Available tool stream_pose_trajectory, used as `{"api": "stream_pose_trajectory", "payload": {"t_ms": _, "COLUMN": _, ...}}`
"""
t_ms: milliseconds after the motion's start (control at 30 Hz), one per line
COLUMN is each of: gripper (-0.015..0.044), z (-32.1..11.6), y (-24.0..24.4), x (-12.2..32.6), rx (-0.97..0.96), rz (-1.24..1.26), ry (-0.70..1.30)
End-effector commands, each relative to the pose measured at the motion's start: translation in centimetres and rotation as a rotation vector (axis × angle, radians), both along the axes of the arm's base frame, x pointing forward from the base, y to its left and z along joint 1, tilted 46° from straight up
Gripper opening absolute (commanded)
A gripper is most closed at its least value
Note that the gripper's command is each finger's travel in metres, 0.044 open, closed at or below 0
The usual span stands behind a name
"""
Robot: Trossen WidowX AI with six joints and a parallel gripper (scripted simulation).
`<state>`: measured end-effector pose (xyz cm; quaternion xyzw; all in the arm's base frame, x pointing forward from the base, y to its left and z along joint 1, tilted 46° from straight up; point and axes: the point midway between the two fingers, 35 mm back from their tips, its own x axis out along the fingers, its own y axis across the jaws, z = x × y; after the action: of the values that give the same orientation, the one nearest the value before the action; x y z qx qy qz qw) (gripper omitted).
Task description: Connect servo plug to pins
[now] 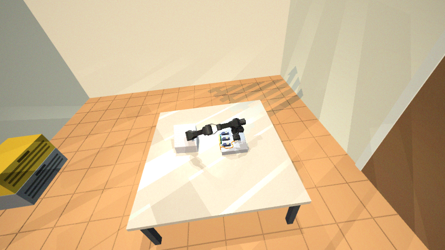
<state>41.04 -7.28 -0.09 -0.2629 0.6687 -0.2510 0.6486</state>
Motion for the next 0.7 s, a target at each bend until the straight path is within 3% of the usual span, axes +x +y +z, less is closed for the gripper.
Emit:
{"api": "stream_pose_trajectory", "payload": {"t_ms": 0, "gripper": 0.0115, "z": -0.8, "y": -0.2, "x": 0.0, "rx": -0.043, "rz": 0.005, "ry": 0.054}}
{"api": "stream_pose_trajectory", "payload": {"t_ms": 667, "gripper": 0.0115, "z": -3.2, "y": -2.7, "x": -0.2, "rx": -0.044, "rz": 0.005, "ry": 0.054}}
